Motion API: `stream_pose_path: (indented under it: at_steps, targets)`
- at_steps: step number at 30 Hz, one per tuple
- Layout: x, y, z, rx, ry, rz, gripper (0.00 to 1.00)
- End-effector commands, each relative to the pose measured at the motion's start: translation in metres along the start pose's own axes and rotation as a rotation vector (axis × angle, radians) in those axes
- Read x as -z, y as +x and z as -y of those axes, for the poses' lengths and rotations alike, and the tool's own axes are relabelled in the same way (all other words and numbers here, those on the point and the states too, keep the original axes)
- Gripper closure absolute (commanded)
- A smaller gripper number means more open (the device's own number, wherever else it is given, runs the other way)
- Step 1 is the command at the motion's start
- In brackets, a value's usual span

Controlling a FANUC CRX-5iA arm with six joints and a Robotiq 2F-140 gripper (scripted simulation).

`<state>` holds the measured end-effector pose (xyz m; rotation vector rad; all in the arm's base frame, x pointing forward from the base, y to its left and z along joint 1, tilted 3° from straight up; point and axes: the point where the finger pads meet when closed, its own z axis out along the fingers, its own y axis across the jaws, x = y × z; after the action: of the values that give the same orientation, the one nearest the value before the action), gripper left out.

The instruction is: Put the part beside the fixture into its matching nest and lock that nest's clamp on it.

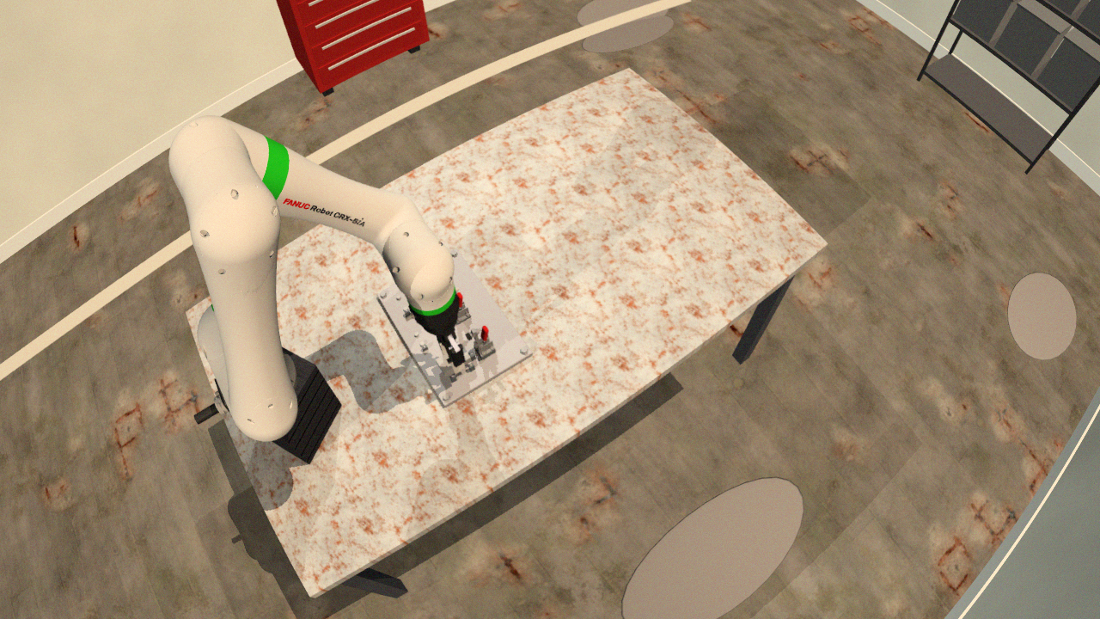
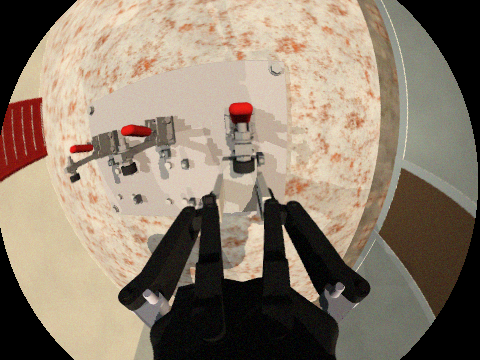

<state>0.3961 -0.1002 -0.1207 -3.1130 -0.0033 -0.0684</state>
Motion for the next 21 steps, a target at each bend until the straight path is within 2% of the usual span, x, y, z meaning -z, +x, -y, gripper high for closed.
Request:
stream_pose_path:
  at_steps: [1, 21]
  targets:
    - [-0.003, 0.0004, -0.0001, 0.0, 0.0, 0.0, 1.0]
    - [-0.0084, 0.0007, -0.0001, 0.0, 0.0, 0.0, 1.0]
